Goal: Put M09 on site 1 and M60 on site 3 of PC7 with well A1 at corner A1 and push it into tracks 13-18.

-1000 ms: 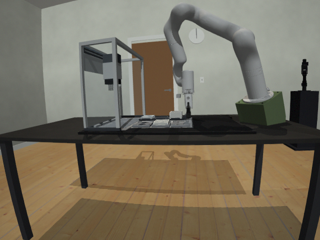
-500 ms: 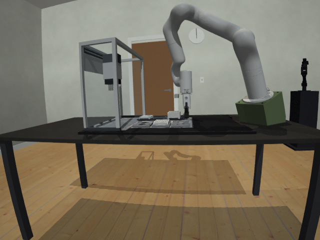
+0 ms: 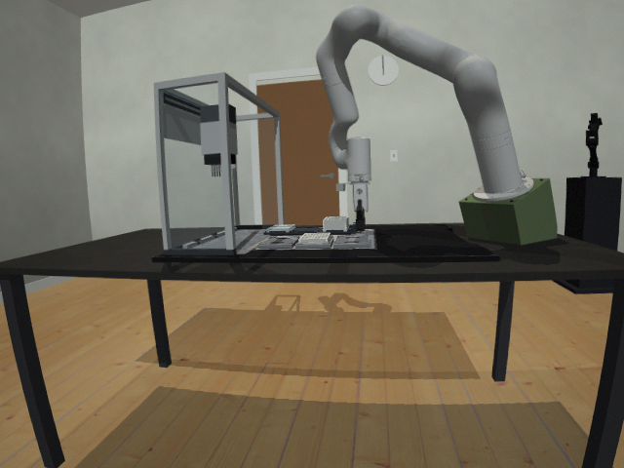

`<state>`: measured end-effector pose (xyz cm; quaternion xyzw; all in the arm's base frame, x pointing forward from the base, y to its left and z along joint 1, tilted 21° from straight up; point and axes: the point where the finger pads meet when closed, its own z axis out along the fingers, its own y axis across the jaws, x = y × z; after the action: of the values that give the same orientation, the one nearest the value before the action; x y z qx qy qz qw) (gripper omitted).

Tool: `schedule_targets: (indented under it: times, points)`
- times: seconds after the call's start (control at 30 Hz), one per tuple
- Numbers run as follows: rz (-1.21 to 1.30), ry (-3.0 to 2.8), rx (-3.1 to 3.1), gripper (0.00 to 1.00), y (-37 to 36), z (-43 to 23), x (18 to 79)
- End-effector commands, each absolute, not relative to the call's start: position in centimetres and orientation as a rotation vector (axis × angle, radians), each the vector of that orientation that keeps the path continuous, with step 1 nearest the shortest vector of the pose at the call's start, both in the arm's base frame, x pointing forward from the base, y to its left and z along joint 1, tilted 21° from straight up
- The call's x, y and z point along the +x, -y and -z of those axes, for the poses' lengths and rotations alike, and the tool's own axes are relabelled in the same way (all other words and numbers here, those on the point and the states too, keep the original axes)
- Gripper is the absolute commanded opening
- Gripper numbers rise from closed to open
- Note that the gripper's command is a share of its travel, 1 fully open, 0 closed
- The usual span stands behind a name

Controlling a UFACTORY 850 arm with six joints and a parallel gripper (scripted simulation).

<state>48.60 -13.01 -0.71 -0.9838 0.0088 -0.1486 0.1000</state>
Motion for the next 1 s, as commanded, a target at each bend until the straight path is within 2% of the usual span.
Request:
schedule_targets:
  times: [0.0,0.97]
  points:
    - [0.44,-0.026,-2.908,0.82,13.1,0.5,49.2]
    - [0.44,-0.026,-2.908,0.82,13.2,-0.2,51.6]
